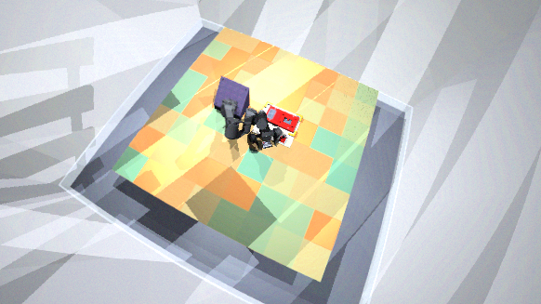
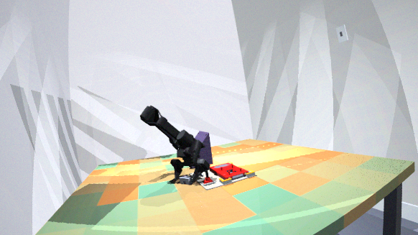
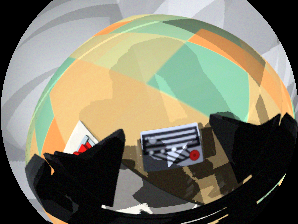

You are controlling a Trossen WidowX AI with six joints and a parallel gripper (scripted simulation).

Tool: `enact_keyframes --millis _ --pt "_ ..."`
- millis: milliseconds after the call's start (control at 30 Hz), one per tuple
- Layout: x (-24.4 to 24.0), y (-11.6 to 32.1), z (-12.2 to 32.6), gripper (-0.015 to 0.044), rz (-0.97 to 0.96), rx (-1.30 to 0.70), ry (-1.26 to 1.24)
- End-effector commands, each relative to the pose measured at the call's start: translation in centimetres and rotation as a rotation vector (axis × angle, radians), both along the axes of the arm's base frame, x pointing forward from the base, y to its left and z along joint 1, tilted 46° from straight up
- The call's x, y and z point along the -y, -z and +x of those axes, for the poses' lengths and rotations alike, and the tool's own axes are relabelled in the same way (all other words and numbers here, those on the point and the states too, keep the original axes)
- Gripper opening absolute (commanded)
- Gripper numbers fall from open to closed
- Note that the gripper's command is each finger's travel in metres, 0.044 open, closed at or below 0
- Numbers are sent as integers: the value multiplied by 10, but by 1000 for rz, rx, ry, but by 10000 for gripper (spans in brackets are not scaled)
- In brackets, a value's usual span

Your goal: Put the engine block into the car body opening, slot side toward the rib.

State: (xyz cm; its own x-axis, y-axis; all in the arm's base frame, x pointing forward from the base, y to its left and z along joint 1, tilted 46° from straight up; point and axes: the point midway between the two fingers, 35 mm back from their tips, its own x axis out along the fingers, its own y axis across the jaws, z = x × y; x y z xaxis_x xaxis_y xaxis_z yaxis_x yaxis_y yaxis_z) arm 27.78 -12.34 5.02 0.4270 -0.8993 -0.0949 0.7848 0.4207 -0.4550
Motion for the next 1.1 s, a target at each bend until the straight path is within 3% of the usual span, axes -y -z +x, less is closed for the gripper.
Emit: enact_keyframes --millis 0,433,1067 --pt "0 0 0 440 0 -1 -2" --pt "-36 -17 35 440 -10 -9 -173" --pt "-39 9 75 440 353 243 -84"
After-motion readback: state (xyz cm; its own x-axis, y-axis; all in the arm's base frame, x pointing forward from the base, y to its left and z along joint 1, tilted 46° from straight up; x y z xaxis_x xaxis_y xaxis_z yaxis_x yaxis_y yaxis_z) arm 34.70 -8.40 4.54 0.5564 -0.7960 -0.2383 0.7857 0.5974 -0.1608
